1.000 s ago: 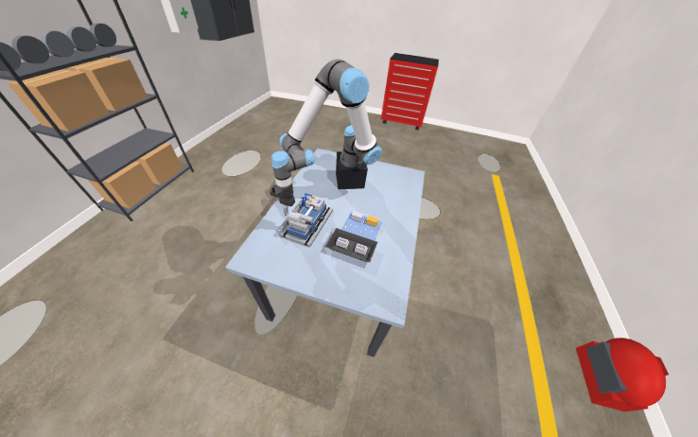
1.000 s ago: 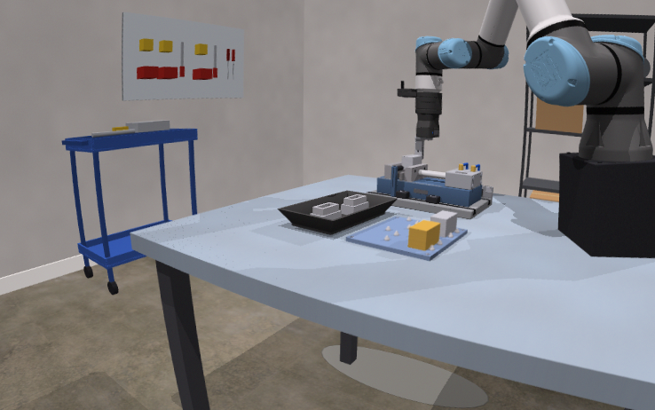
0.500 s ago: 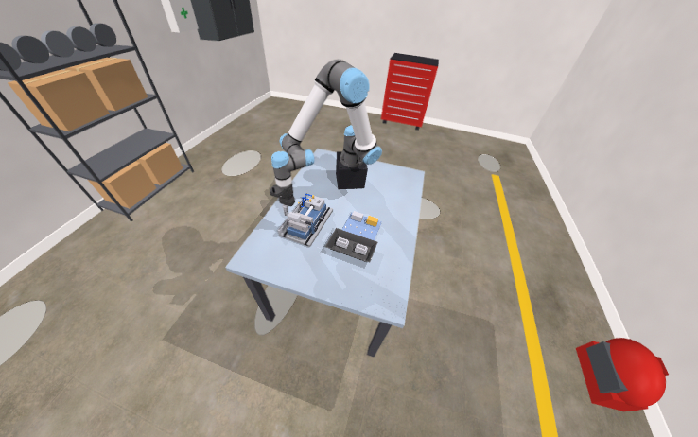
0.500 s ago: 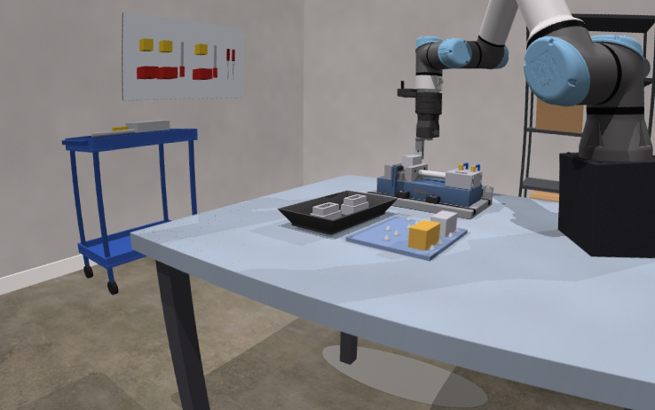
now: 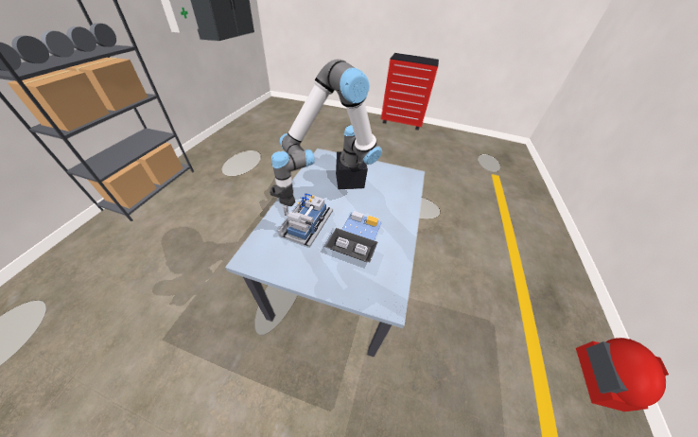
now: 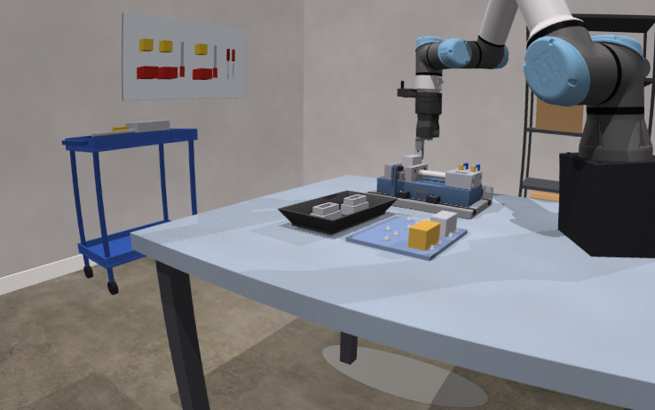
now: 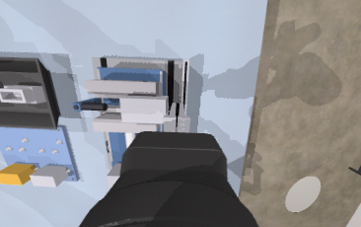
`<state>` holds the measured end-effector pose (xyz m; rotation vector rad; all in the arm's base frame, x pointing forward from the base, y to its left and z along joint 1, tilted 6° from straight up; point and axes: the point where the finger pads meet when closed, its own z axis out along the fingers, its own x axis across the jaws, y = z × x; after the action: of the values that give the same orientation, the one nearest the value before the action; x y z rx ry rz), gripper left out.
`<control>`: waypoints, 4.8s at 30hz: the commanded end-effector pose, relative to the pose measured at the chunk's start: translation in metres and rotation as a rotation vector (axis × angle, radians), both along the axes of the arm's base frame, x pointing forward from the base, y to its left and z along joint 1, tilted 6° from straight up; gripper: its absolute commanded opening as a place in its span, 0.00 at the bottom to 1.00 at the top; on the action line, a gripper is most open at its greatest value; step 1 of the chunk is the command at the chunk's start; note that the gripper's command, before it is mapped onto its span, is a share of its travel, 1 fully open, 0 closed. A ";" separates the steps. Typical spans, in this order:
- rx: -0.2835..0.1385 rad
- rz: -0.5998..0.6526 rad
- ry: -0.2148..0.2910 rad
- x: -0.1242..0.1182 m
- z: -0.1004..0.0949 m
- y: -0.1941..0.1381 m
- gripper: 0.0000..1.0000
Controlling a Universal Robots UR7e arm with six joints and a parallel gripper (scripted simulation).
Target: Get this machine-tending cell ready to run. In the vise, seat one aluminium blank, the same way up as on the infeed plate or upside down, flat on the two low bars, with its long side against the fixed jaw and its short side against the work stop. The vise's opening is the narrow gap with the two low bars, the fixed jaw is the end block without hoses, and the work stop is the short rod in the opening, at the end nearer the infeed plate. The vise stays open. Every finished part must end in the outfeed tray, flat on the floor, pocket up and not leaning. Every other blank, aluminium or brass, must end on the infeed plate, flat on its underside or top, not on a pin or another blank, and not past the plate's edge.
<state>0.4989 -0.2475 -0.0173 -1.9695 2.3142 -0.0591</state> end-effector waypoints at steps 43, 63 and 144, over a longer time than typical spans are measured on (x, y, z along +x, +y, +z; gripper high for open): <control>-0.001 0.000 -0.001 0.001 0.001 0.004 0.00; -0.001 0.000 -0.001 0.002 0.001 0.008 0.00; -0.001 0.000 -0.001 0.005 0.002 0.028 0.00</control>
<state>0.5031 -0.2204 -0.0159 -1.9696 2.3151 -0.0598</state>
